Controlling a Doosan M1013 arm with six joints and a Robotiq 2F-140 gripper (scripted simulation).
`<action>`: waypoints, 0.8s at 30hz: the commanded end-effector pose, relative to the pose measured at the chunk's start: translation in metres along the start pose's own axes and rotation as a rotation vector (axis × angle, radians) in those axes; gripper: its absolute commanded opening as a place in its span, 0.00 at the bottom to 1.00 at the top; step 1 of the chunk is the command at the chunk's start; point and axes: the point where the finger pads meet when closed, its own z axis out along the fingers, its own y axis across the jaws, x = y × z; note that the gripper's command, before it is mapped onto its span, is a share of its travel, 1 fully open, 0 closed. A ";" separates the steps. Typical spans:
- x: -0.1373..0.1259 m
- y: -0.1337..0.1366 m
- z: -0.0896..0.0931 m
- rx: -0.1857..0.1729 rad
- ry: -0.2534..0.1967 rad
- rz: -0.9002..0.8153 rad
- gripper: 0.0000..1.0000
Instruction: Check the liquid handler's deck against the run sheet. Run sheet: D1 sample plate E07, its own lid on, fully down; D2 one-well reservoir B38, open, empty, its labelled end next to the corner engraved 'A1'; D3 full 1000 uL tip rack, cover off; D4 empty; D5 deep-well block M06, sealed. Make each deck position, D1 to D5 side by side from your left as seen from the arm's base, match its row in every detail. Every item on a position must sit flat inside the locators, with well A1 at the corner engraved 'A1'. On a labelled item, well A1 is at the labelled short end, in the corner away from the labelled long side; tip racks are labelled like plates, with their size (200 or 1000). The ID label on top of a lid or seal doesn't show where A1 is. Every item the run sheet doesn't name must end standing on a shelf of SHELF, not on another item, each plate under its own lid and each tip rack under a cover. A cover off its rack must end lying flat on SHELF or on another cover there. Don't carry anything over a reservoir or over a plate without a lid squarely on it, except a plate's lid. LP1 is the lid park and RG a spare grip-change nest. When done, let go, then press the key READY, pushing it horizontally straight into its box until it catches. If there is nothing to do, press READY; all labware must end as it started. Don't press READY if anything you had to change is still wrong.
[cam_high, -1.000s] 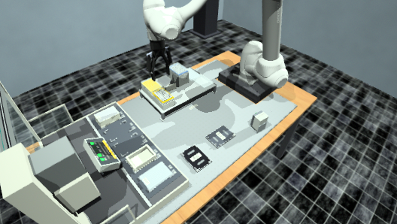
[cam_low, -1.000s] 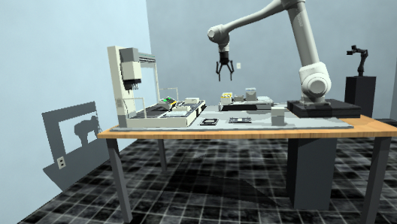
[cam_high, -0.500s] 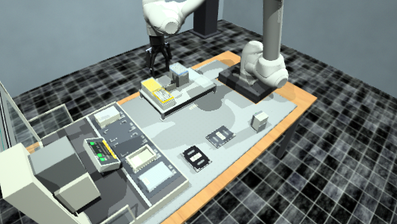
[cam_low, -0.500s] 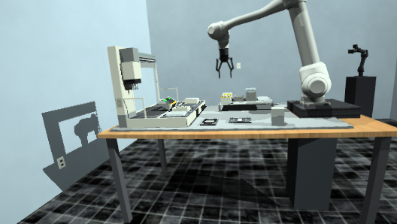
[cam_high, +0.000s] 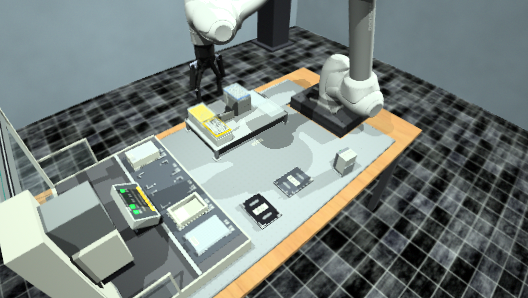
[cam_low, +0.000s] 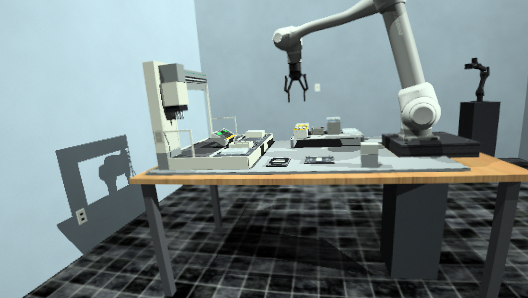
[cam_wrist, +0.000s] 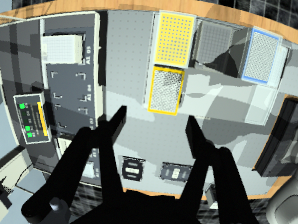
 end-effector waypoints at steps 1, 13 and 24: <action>0.000 -0.008 -0.001 0.001 0.000 0.000 0.67; -0.002 -0.063 0.001 0.001 0.000 0.000 0.67; -0.004 -0.108 0.002 0.001 0.000 0.000 0.67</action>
